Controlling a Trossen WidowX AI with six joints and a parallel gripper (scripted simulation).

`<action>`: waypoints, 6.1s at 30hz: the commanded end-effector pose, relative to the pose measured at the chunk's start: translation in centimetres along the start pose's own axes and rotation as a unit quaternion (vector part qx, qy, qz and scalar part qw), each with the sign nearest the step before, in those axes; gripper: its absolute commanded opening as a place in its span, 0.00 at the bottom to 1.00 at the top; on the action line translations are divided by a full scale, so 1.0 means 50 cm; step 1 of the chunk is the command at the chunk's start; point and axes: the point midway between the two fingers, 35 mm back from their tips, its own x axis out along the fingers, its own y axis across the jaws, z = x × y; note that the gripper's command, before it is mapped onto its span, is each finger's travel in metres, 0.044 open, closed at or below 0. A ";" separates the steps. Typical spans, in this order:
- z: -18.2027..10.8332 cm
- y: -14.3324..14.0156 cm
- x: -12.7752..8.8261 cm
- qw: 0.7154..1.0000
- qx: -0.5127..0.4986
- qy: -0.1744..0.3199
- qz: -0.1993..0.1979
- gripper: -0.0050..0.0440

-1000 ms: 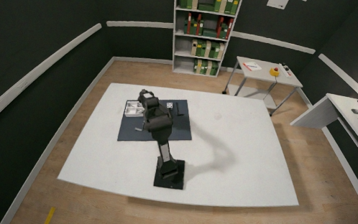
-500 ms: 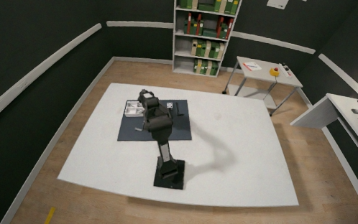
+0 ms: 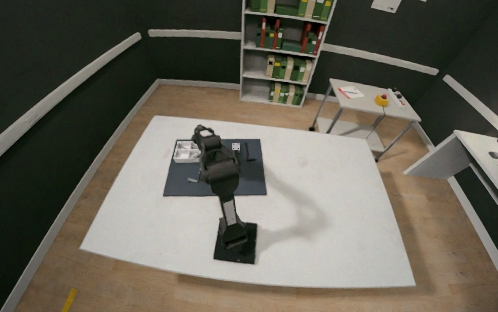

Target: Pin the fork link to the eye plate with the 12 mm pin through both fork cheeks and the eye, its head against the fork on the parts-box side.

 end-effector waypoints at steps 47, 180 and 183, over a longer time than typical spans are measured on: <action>0.000 0.004 -0.035 1.000 0.003 0.002 0.004 0.00; 0.036 0.072 -0.068 0.980 0.196 -0.007 -0.009 0.31; 0.036 0.072 -0.068 0.980 0.196 -0.007 -0.009 0.31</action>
